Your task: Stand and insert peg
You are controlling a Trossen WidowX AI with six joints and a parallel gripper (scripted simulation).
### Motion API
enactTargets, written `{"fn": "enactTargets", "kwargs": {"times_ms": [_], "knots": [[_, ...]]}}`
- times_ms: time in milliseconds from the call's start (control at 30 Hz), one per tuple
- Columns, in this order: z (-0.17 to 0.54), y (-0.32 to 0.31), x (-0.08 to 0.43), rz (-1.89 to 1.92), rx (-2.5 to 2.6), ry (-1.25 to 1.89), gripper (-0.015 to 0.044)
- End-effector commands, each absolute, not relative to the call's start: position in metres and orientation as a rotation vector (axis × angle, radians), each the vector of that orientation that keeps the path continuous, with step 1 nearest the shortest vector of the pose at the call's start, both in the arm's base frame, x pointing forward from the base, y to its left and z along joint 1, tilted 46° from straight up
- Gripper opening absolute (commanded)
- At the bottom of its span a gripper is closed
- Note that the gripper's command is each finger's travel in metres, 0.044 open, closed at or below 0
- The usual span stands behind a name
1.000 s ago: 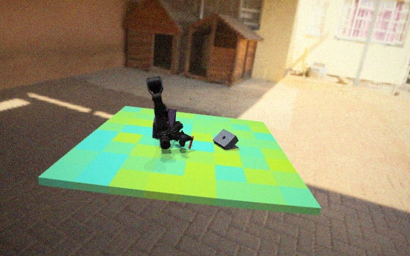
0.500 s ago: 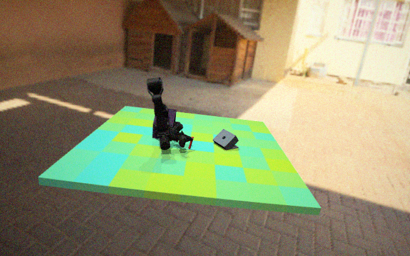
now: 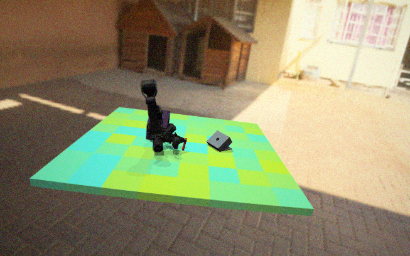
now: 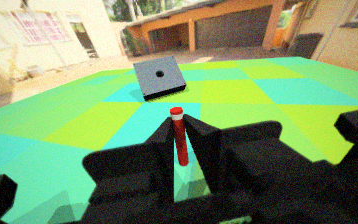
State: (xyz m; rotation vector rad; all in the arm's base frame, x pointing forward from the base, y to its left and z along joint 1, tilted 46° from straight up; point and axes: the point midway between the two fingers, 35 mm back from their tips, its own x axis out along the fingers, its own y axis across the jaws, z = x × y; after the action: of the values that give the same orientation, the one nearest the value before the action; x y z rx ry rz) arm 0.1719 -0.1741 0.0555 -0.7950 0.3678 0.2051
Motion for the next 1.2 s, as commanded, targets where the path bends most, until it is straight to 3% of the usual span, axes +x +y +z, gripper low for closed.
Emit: {"fn": "enactTargets", "kwargs": {"times_ms": [0, 900, 1033, 1167], "knots": [[0.0544, -0.1758, 0.1703, 0.205, -0.795, 0.369, 0.005], [0.0536, -0.1774, 0.1667, 0.22, -0.786, 0.313, 0.005], [0.0549, -0.1758, 0.168, 0.221, -0.786, 0.309, 0.013], [0.0549, -0.1758, 0.168, 0.221, -0.786, 0.309, 0.013]]}}
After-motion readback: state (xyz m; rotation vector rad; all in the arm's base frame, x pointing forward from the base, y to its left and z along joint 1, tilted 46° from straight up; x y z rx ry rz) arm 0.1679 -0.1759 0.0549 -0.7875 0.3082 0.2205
